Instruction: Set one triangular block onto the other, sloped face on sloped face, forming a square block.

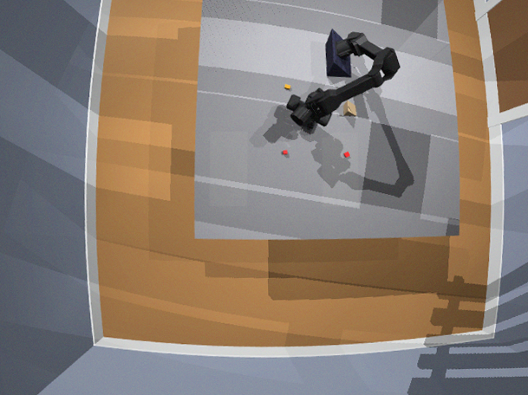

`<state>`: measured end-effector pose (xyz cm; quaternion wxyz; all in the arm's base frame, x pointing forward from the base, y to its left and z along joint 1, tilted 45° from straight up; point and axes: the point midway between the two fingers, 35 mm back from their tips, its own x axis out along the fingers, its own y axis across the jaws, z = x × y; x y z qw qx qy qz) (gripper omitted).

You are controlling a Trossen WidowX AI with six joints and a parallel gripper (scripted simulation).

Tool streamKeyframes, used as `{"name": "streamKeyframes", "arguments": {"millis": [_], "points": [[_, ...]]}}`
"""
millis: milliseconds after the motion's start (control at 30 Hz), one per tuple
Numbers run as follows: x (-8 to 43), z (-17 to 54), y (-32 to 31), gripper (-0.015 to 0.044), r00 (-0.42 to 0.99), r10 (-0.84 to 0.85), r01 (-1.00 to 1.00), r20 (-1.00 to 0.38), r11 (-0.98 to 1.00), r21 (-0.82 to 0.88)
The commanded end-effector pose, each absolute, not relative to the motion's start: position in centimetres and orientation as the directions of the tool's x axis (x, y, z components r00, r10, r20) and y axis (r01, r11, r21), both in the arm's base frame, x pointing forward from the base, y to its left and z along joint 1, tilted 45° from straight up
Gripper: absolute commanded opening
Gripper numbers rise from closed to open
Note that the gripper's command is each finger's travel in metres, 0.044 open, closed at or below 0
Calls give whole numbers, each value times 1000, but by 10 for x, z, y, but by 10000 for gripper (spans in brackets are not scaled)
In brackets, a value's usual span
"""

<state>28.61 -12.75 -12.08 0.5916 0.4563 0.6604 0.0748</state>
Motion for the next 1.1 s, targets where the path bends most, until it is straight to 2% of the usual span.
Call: {"name": "streamKeyframes", "arguments": {"millis": [0,567,1067], "points": [[288,-108,-143,0,126,678,503,-724,586,636],[286,-109,-141,0,125,683,470,-719,598,650],[286,-109,-140,0,123,683,91,-720,714,694]]}}
